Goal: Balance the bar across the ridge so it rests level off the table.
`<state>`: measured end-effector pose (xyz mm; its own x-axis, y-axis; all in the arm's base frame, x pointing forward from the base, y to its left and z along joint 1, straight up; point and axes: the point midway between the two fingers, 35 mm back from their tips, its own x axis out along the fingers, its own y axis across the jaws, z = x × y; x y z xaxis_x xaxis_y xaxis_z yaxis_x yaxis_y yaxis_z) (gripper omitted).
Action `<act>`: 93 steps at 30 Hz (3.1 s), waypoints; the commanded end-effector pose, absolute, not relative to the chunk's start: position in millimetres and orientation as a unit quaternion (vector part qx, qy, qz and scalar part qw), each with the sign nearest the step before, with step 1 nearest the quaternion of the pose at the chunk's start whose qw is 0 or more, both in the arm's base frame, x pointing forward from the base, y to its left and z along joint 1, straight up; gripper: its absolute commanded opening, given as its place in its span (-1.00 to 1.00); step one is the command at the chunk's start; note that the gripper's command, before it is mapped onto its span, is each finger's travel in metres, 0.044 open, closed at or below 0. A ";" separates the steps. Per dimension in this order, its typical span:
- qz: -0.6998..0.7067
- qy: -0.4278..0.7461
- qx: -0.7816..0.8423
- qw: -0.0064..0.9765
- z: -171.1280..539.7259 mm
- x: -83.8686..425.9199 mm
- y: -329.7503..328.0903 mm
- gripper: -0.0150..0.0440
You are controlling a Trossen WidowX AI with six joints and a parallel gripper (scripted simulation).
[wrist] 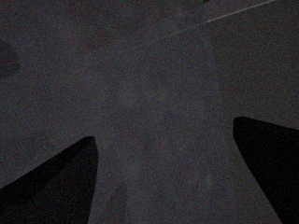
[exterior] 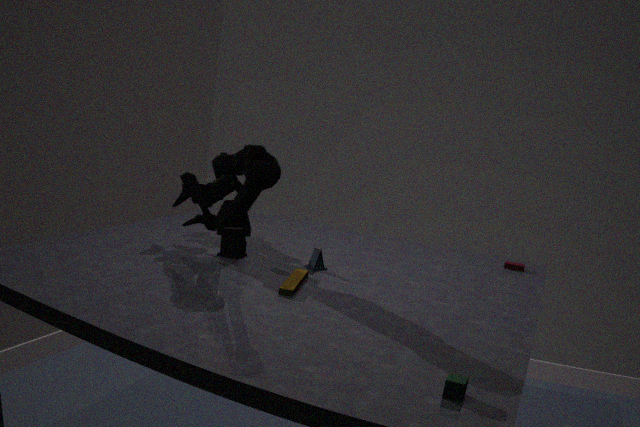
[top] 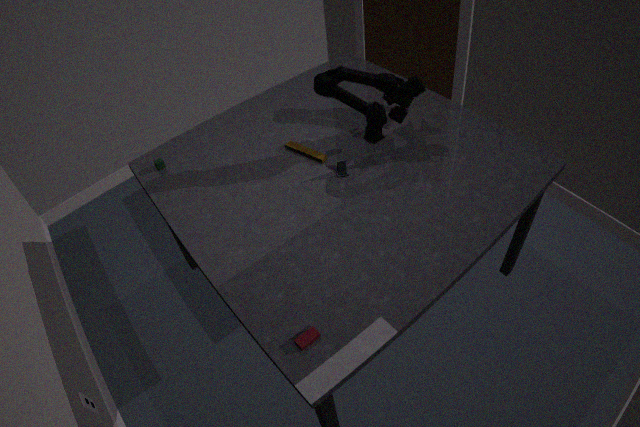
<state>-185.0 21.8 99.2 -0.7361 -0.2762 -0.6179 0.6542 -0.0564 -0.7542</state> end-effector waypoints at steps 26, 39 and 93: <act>-0.860 0.325 0.381 0.096 106.4 -152.8 119.2 0.58; -0.882 0.177 0.436 -0.032 109.1 -122.4 155.4 0.58; -0.636 -0.421 0.343 -0.548 116.5 69.5 207.7 0.58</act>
<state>56.3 209.9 116.6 -0.1913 0.4161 -0.8890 -0.9789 -0.1473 0.1417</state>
